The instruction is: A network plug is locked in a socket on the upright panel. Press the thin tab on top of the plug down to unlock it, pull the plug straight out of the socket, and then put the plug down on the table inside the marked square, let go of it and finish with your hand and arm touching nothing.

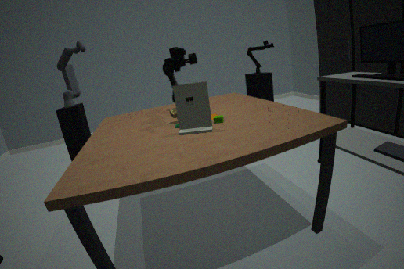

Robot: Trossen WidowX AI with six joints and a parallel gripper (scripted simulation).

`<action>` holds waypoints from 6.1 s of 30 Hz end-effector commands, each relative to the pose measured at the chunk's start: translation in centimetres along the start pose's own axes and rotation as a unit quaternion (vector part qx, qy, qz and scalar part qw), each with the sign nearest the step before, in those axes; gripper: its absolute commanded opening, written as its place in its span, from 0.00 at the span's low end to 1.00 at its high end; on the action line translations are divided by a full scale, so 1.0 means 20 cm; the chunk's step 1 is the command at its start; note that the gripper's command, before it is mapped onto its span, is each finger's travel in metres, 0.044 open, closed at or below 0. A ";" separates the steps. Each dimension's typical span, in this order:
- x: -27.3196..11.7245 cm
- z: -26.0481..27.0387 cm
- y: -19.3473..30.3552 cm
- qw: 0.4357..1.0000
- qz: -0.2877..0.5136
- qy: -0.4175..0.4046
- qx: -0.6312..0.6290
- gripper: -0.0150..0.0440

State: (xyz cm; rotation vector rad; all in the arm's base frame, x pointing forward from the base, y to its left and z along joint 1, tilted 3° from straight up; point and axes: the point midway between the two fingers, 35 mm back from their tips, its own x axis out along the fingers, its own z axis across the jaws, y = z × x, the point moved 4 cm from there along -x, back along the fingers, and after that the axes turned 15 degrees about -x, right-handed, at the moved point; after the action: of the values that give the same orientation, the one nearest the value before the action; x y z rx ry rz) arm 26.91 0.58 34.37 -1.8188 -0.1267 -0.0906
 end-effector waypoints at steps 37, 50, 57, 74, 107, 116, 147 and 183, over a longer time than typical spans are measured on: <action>-0.06 0.38 0.84 0.815 0.009 0.085 0.574 0.52; -0.19 0.41 0.95 0.728 -0.003 0.103 0.678 0.52; -0.11 0.38 0.96 0.728 -0.003 0.103 0.678 0.52; 0.10 0.28 1.00 0.728 -0.005 0.102 0.678 0.52; 0.34 0.17 1.04 0.729 -0.006 0.101 0.677 0.52; 0.35 0.16 1.04 0.729 -0.006 0.101 0.677 0.37; 0.30 0.18 1.03 0.729 -0.006 0.101 0.677 0.25; 0.20 0.24 1.01 0.729 -0.005 0.102 0.677 0.25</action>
State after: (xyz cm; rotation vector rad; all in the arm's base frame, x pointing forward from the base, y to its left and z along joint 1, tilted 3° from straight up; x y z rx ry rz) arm 33.75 0.30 14.02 -0.3178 -0.0101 -0.1468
